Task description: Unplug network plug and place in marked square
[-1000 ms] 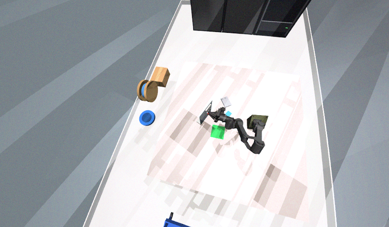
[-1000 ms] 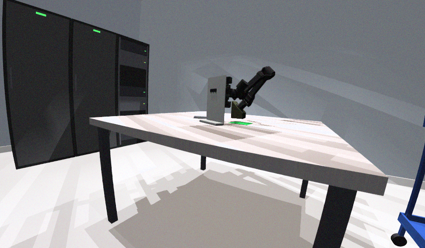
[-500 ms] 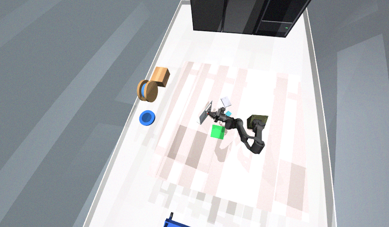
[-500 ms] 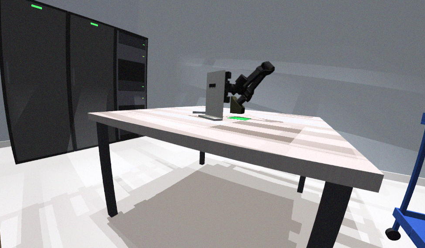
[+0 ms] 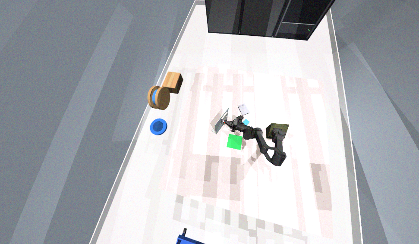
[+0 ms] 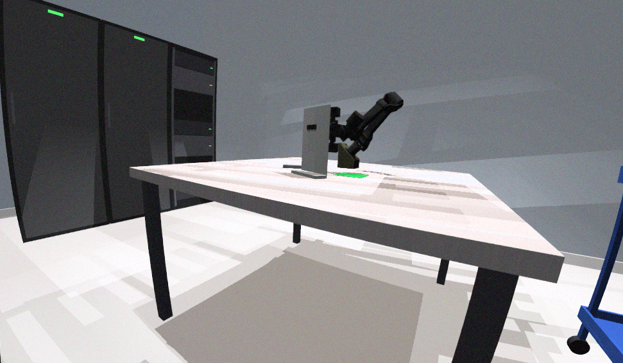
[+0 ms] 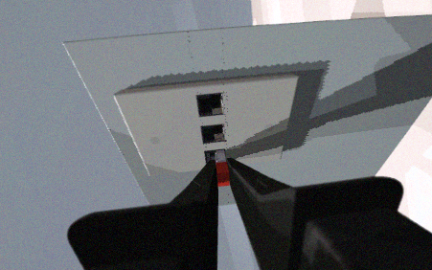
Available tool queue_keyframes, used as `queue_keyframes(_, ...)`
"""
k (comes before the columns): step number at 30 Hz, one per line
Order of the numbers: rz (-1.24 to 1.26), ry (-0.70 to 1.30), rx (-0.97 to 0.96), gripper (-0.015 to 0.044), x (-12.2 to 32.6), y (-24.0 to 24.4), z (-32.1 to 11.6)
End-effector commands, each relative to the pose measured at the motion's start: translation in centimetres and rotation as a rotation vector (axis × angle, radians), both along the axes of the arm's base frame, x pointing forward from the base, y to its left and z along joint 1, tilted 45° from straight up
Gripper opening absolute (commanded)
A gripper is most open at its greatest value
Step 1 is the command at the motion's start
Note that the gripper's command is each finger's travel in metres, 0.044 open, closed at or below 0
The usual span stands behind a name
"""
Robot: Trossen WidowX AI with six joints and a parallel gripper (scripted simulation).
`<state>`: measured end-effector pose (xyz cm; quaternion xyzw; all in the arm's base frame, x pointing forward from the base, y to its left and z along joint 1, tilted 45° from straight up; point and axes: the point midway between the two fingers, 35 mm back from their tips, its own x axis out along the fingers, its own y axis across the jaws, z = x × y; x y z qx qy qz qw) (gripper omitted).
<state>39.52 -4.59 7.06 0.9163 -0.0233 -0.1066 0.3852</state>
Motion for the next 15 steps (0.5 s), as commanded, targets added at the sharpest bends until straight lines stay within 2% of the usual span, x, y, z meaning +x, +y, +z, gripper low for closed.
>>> queue_keyframes(1,0.004,0.000,-0.004,0.0000,-0.40,0.18,0.10)
queue_keyframes(15,0.004,0.001,-0.004,0.0000,-1.15,0.43,0.38)
